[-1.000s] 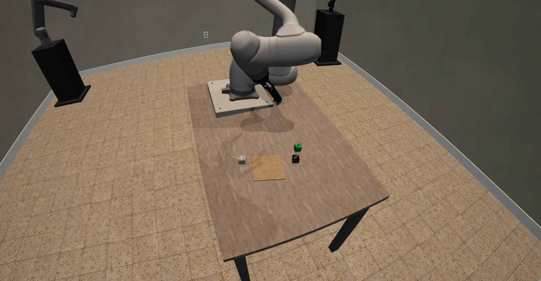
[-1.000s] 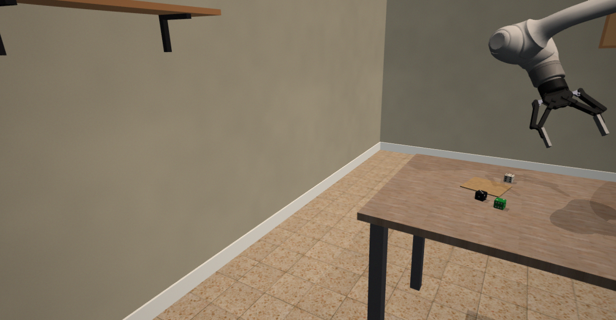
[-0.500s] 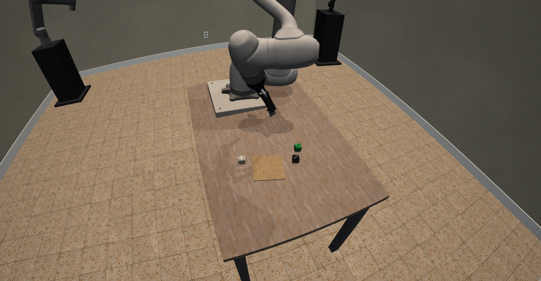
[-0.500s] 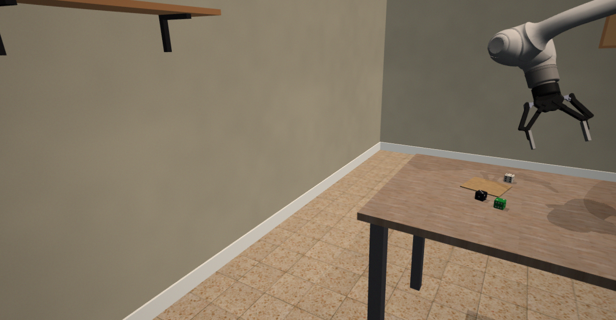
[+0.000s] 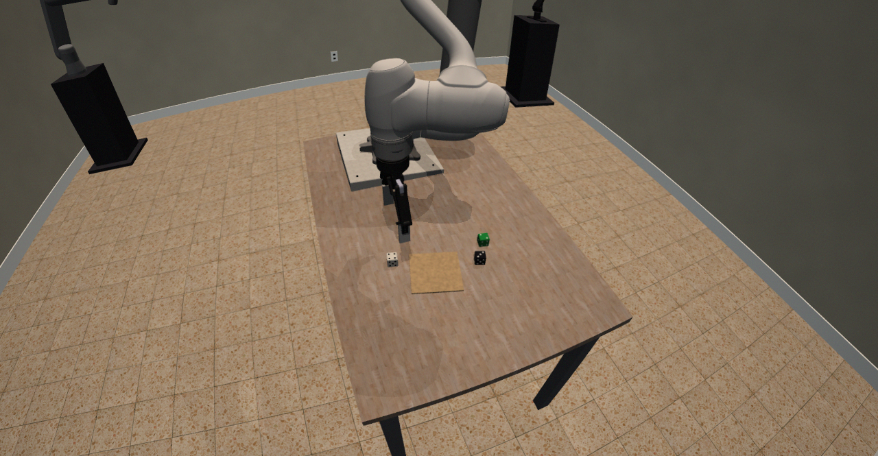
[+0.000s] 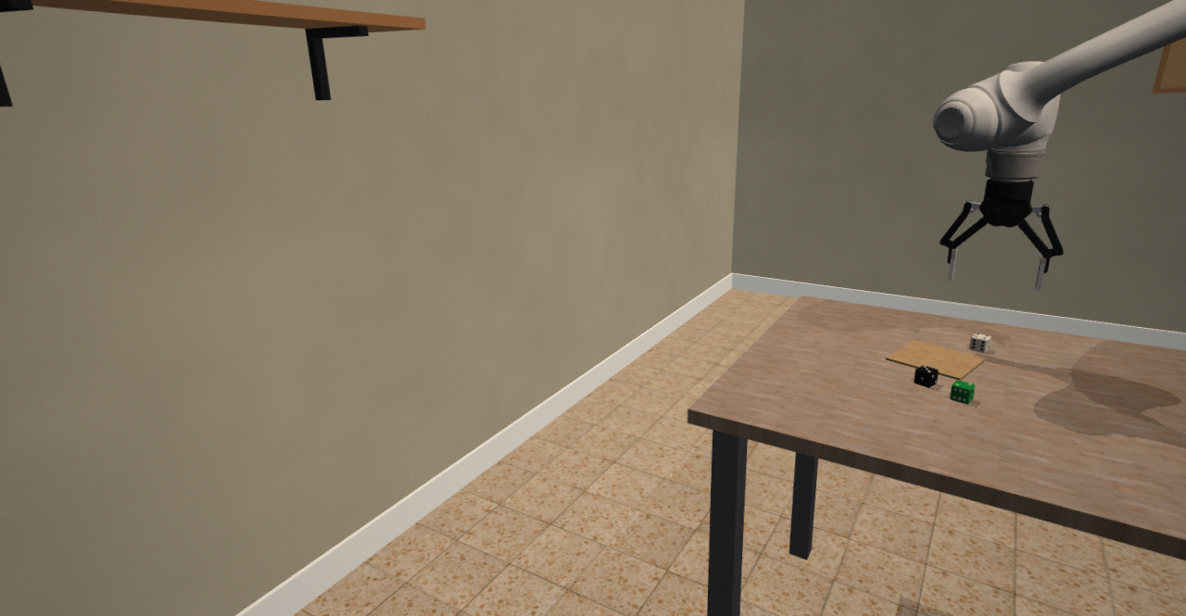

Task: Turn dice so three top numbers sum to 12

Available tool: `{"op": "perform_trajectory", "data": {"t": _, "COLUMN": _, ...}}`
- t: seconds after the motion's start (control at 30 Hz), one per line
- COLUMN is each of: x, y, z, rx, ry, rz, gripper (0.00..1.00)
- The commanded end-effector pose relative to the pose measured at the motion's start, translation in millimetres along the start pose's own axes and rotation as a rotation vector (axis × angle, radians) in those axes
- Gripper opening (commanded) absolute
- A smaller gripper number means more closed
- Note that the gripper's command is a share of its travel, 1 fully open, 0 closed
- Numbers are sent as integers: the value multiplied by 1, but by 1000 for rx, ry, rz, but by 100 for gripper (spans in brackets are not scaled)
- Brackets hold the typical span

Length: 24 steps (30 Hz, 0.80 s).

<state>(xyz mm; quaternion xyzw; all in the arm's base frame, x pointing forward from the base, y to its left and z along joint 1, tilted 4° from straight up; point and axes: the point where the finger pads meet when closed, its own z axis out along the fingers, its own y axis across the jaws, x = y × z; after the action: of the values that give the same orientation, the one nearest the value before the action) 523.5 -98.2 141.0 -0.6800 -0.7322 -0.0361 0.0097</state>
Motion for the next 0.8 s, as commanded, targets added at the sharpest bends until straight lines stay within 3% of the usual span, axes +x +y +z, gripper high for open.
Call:
{"op": "perform_trajectory", "data": {"t": 0.0, "x": -1, "y": 1, "z": 1, "rx": -2, "ry": -4, "rz": 2, "gripper": 100}}
{"op": "perform_trajectory", "data": {"t": 0.47, "x": -1, "y": 1, "z": 4, "rx": -1, "ry": -4, "rz": 3, "gripper": 100}}
{"op": "perform_trajectory", "data": {"t": 0.77, "x": -2, "y": 1, "z": 53, "rx": -1, "ry": -5, "rz": 3, "gripper": 100}}
